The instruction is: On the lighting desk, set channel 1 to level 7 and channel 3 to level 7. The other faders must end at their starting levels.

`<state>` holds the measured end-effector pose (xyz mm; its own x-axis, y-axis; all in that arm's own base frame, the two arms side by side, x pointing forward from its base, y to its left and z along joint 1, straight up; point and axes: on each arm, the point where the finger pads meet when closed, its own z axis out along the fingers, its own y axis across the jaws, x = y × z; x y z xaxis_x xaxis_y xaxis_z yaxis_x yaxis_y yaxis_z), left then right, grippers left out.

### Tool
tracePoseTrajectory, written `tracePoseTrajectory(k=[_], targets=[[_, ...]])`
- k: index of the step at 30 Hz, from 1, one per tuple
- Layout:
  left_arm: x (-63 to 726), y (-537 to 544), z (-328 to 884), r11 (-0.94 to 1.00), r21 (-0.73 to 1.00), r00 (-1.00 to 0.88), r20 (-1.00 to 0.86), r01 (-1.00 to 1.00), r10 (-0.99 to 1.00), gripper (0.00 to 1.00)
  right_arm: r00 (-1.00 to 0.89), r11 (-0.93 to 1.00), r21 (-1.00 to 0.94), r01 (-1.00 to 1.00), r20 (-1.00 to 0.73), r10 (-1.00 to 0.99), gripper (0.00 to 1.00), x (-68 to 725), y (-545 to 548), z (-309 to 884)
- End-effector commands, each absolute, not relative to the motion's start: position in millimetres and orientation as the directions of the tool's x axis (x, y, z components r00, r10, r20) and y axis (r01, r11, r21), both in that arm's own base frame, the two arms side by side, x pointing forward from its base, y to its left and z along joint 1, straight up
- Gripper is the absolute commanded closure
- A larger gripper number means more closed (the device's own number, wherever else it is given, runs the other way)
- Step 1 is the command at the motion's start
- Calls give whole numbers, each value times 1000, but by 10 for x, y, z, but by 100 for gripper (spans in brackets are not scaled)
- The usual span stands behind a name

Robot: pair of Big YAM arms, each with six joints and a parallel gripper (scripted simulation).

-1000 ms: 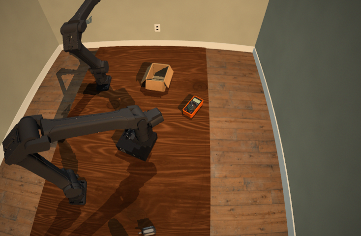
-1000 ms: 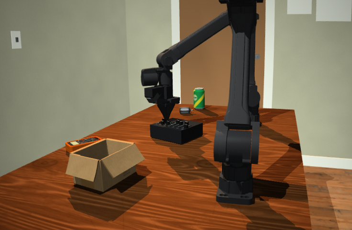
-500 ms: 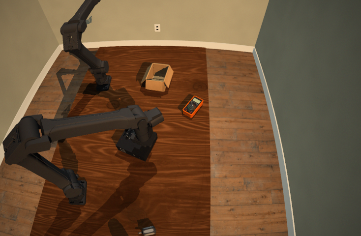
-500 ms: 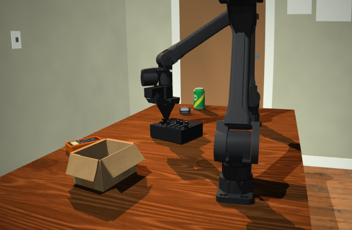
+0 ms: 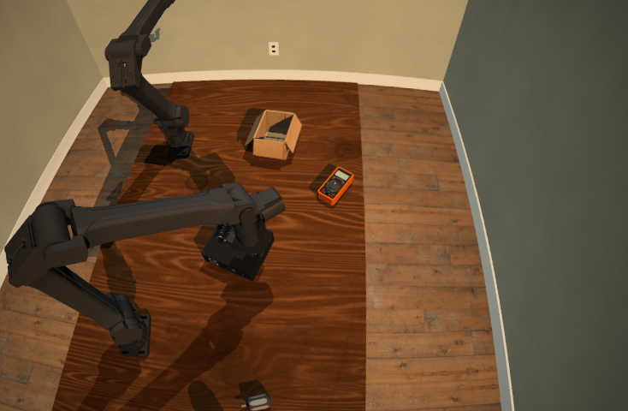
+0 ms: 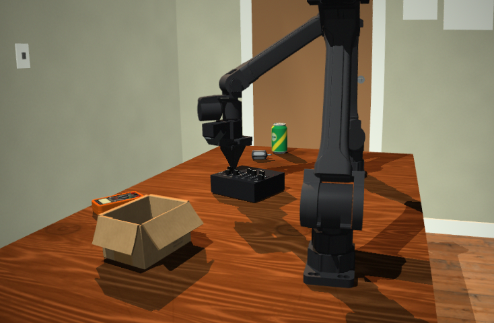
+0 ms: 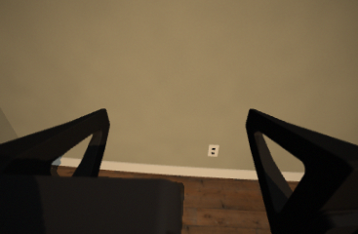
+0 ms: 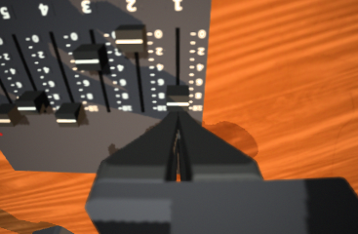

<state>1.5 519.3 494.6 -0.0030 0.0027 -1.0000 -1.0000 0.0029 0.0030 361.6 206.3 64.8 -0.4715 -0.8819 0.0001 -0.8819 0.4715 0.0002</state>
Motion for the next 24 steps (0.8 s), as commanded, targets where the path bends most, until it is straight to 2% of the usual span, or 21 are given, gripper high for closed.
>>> tracePoseTrajectory(k=[1, 24], targets=[[-28, 5181, 4986, -7, -11, 11, -1000, -1000, 19, 0, -469, 469, -17, -883, -28, -883, 100, 3786, 2226, 781], [-28, 5181, 4986, -7, -11, 11, -1000, -1000, 19, 0, -466, 467, -20, -884, -32, -884, 100, 3800, 2248, 781]])
